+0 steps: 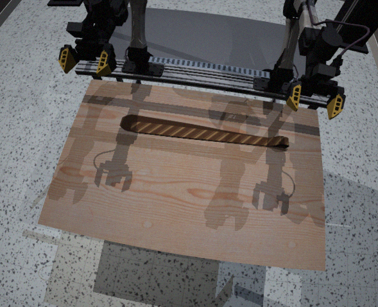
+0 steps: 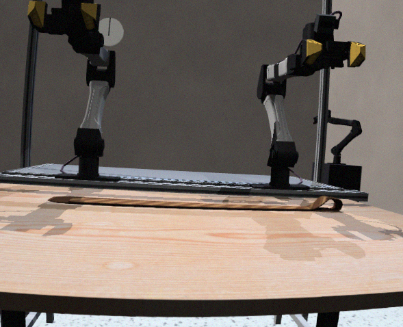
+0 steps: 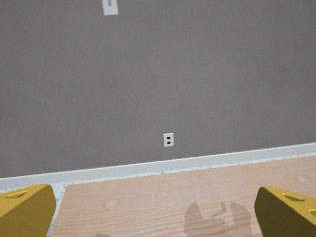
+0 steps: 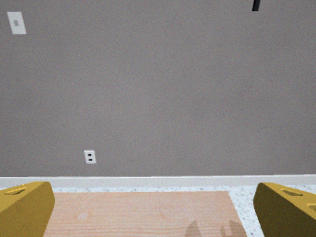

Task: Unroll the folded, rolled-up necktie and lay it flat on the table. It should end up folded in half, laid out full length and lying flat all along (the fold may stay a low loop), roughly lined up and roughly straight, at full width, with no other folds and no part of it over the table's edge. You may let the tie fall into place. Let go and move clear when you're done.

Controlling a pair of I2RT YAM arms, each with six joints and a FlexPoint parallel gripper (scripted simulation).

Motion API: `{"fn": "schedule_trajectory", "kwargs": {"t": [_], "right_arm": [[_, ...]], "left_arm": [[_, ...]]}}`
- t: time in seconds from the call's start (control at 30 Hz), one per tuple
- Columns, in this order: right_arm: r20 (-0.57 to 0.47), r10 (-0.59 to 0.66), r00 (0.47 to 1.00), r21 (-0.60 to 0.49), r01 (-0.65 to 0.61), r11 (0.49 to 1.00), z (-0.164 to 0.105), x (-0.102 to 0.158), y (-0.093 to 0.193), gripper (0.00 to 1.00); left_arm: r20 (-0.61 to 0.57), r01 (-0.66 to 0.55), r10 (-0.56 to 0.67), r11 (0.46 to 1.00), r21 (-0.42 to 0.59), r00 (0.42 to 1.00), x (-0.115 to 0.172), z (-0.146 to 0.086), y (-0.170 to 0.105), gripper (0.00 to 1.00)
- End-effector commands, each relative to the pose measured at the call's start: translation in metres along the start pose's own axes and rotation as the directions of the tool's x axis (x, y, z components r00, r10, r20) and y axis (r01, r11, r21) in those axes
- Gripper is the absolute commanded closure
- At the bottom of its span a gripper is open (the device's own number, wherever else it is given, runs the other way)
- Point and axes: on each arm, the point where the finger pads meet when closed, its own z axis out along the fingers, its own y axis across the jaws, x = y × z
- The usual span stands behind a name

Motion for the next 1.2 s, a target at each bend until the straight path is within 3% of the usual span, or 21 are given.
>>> {"fn": "schedule_trajectory", "kwargs": {"t": [0.0, 1.17], "right_arm": [[-0.001, 0.000, 1.000, 0.000, 0.000, 1.000, 0.0000, 0.0001, 0.0000, 0.00], [-0.001, 0.000, 1.000, 0.000, 0.000, 1.000, 0.0000, 0.0001, 0.0000, 0.00]], "left_arm": [[0.032, 0.027, -0.024, 0.995, -0.094, 0.999, -0.0150, 0.0022, 0.0112, 0.02], [0.037, 0.033, -0.029, 0.994, -0.107, 0.999, -0.0177, 0.0029, 0.0110, 0.00]]}}
